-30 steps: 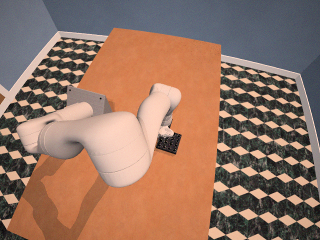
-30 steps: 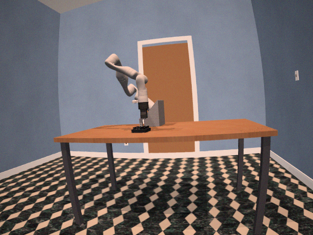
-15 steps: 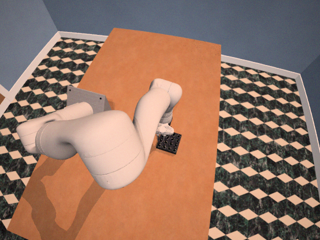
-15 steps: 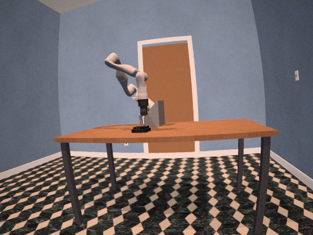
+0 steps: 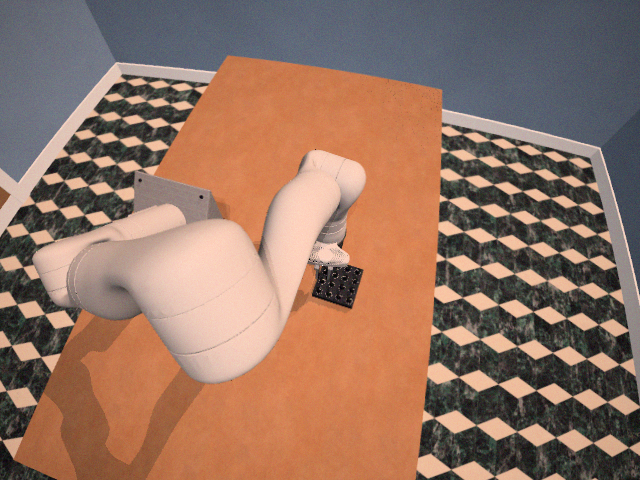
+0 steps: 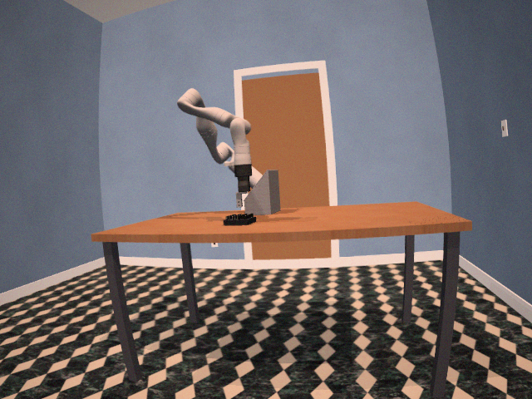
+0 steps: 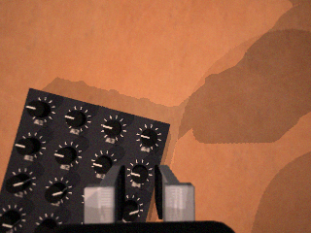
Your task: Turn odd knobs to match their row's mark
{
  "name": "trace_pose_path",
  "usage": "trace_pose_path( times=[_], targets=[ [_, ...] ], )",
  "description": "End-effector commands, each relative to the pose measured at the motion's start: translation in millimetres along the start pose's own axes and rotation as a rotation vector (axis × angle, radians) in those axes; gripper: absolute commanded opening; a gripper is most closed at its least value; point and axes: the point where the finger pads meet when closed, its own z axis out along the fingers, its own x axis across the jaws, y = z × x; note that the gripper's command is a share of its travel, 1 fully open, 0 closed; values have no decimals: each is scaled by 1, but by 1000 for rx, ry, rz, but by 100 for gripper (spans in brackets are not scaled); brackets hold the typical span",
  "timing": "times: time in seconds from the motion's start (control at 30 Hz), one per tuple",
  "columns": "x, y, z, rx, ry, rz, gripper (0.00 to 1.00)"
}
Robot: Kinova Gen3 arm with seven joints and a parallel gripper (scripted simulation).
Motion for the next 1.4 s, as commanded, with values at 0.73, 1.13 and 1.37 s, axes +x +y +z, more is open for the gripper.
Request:
trace_pose_path(
  times=[0.73, 1.13, 1.37],
  targets=[
    [-1, 0, -67, -1, -2, 0, 100],
    [0, 0, -113, -1, -2, 0, 100],
    [0, 0, -116, -1, -2, 0, 100]
  ],
)
